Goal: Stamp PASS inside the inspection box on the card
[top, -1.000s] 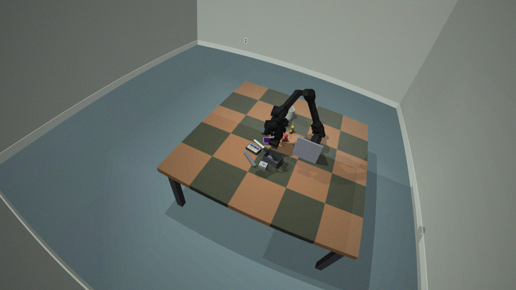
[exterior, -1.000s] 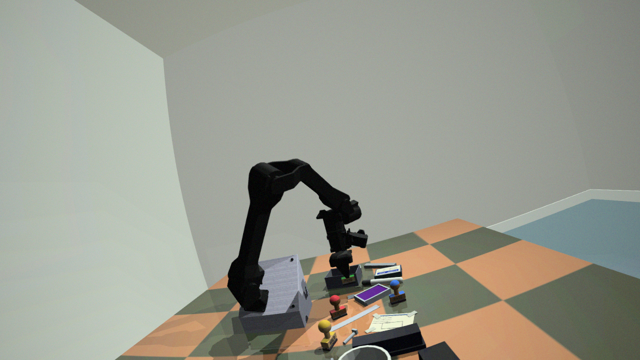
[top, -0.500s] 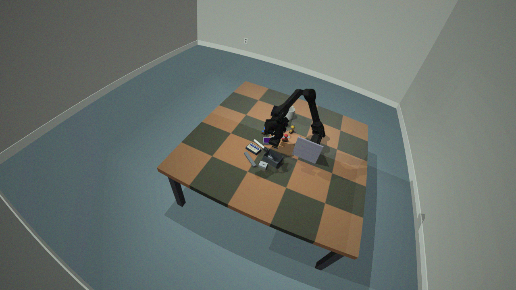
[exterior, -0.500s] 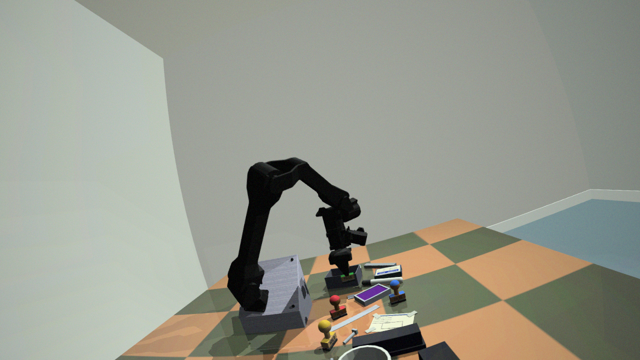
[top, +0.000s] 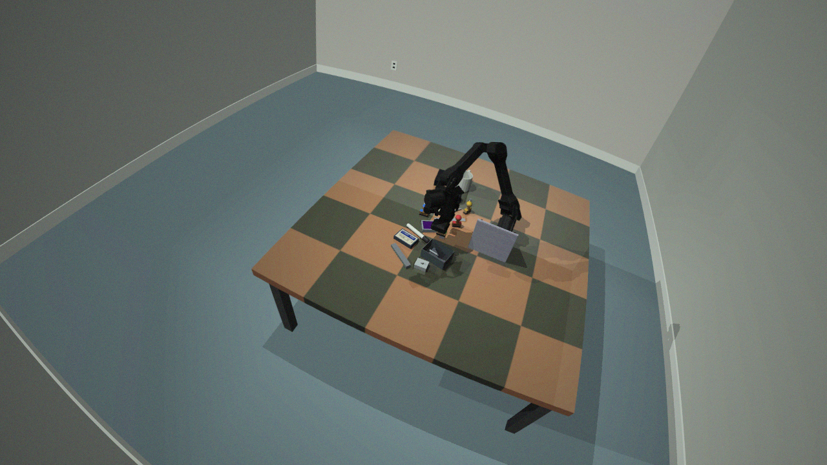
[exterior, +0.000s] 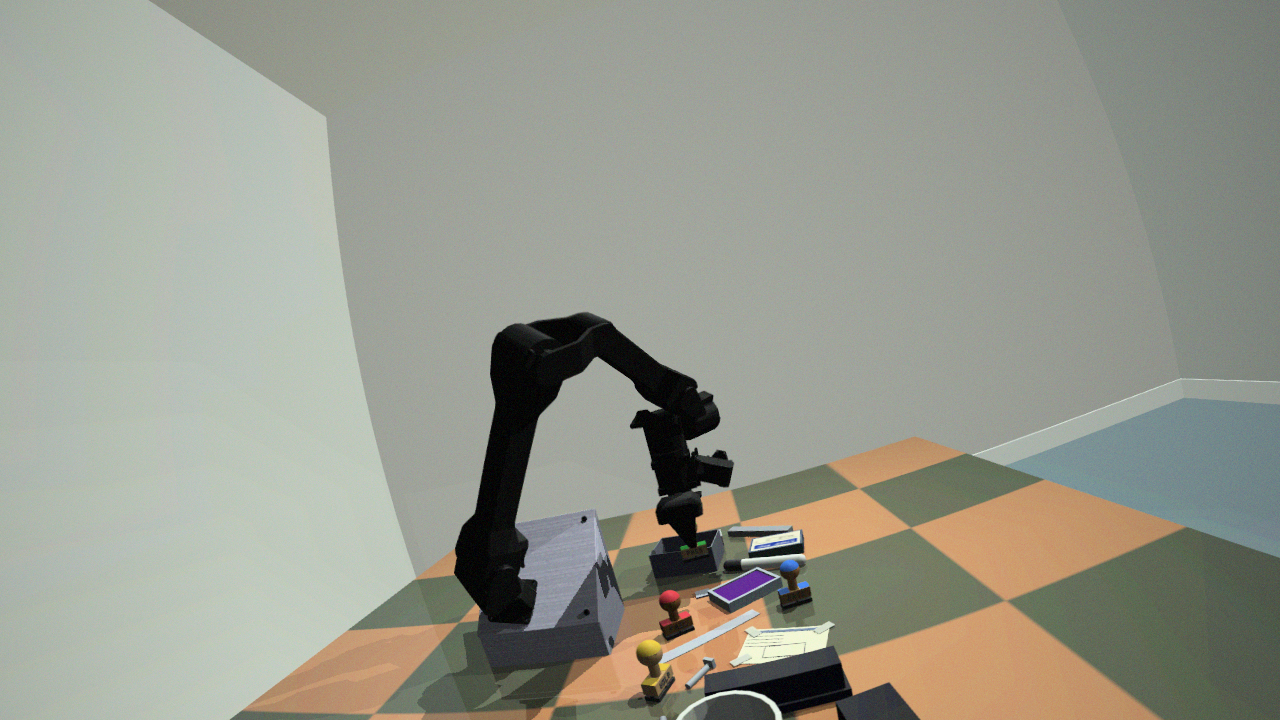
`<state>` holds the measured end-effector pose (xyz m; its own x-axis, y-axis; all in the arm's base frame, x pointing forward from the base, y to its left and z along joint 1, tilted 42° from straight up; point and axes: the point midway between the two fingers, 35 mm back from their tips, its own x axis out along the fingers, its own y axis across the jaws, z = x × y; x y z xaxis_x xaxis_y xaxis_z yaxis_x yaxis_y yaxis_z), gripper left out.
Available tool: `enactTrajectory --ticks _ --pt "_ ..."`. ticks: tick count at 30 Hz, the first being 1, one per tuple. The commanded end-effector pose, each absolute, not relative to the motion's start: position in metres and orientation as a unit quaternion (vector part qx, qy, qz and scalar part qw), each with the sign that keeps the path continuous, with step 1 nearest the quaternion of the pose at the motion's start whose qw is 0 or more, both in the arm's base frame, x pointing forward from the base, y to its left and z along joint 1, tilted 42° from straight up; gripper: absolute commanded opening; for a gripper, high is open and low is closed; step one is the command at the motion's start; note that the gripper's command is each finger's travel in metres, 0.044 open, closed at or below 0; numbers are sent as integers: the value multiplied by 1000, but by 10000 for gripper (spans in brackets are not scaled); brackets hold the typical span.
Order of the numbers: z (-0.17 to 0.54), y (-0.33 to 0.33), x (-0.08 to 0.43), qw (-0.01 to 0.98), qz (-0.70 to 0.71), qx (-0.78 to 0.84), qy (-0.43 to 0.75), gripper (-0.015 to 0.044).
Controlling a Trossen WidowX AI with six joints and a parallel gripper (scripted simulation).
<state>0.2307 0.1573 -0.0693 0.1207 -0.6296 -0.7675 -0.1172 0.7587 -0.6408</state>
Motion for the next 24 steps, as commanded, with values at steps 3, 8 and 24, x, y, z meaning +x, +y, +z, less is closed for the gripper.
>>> enactTrajectory --ticks 3,8,24 --pt "-67 160 230 689 -187 -291 637 0" --pt "-65 161 230 689 -187 -290 637 0" --pt "-58 166 228 689 -186 -290 638 0"
